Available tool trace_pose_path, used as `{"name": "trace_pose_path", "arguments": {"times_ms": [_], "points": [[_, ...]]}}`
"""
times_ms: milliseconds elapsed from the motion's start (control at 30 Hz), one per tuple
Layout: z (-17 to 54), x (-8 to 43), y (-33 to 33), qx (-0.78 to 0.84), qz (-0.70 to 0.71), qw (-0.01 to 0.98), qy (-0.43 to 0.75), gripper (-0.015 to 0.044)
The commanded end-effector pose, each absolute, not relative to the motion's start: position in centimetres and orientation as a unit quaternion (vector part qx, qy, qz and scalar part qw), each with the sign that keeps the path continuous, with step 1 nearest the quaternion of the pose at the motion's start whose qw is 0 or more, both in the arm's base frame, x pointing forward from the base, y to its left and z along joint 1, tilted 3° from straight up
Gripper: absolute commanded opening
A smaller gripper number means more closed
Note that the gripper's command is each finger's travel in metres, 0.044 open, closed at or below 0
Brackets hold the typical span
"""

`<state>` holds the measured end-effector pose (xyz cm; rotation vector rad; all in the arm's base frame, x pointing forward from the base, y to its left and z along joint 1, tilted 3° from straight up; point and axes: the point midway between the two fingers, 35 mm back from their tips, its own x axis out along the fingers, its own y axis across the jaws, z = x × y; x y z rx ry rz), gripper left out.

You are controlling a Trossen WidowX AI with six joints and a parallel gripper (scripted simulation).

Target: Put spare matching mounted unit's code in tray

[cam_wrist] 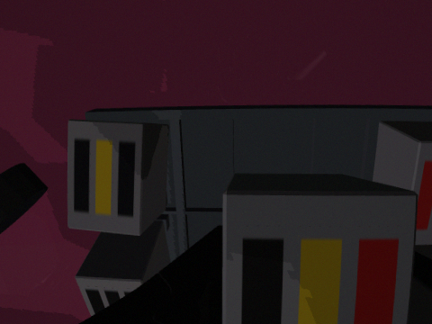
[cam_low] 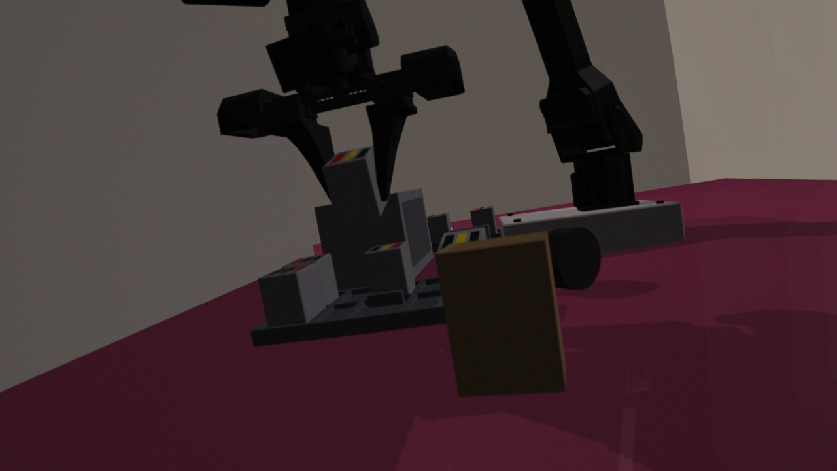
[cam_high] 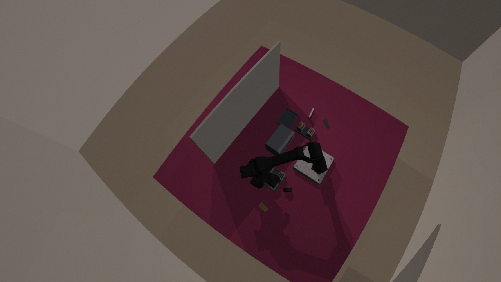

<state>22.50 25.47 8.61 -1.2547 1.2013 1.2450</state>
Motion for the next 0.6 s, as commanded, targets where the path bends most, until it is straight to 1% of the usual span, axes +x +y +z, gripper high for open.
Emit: {"name": "trace_pose_path", "arguments": {"times_ms": [0, 433, 567], "points": [[10.1, 22.8, 25.9, -0.514, 0.511, 0.485, 0.489, 0.0], [15.4, 22.9, 26.4, -0.514, 0.512, 0.484, 0.49, 0.0], [16.0, 22.9, 26.4, -0.514, 0.512, 0.484, 0.49, 0.0]]}}
